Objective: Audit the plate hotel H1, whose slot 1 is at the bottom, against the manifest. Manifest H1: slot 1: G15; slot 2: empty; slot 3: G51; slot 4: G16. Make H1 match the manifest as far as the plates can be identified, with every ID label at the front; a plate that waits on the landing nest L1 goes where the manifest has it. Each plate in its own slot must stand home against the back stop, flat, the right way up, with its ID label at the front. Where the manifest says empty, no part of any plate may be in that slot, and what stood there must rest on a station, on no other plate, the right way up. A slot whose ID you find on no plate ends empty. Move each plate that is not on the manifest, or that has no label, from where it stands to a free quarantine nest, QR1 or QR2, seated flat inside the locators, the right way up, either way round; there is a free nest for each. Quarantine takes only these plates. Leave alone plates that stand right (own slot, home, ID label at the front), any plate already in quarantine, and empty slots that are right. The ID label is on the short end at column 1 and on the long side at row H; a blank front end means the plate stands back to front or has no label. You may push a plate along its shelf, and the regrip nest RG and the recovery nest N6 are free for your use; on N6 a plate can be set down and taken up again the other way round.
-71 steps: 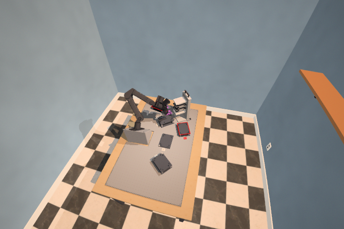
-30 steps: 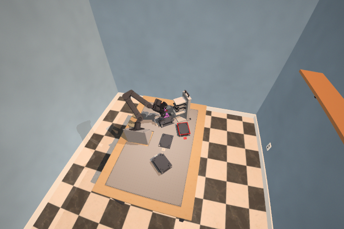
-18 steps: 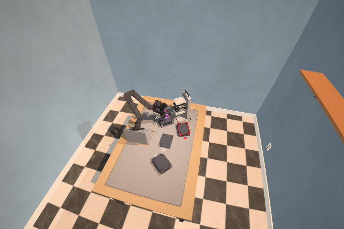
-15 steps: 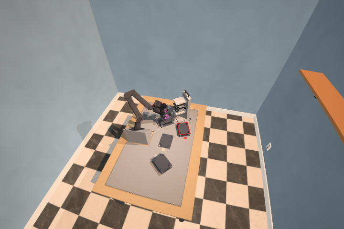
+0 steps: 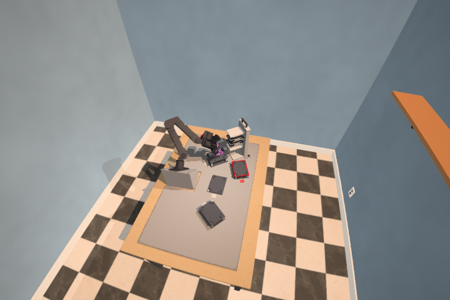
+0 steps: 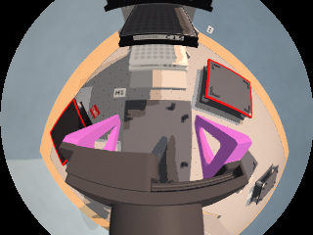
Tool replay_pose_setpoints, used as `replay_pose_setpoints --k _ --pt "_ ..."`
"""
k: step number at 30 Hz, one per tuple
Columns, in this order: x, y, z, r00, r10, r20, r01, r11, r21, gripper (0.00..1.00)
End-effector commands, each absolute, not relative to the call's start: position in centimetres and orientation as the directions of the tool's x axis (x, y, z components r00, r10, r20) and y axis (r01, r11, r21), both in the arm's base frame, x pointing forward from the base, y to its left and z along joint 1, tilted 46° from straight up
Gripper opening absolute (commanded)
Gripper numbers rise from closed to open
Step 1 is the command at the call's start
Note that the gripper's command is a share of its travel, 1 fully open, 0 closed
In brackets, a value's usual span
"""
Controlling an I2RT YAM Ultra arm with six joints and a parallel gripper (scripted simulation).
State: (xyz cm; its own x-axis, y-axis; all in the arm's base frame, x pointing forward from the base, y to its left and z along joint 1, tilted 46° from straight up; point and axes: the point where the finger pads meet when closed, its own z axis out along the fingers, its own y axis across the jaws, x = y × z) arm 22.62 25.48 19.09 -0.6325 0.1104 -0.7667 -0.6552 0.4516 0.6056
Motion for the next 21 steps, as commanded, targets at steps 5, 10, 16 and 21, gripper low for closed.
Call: replay_pose_setpoints --k 5,10,16,21 --pt "24.3 26.5 20.7 -0.615 0.133 -0.777 -0.661 0.450 0.600 1.00" --pt "24.9 26.5 20.9 -0.613 0.140 -0.777 -0.656 0.458 0.600 1.00" --pt "24.3 26.3 20.2 -0.622 0.126 -0.773 -0.655 0.457 0.602 1.00" --pt "24.3 26.3 20.2 -0.622 0.126 -0.773 -0.655 0.457 0.602 1.00"
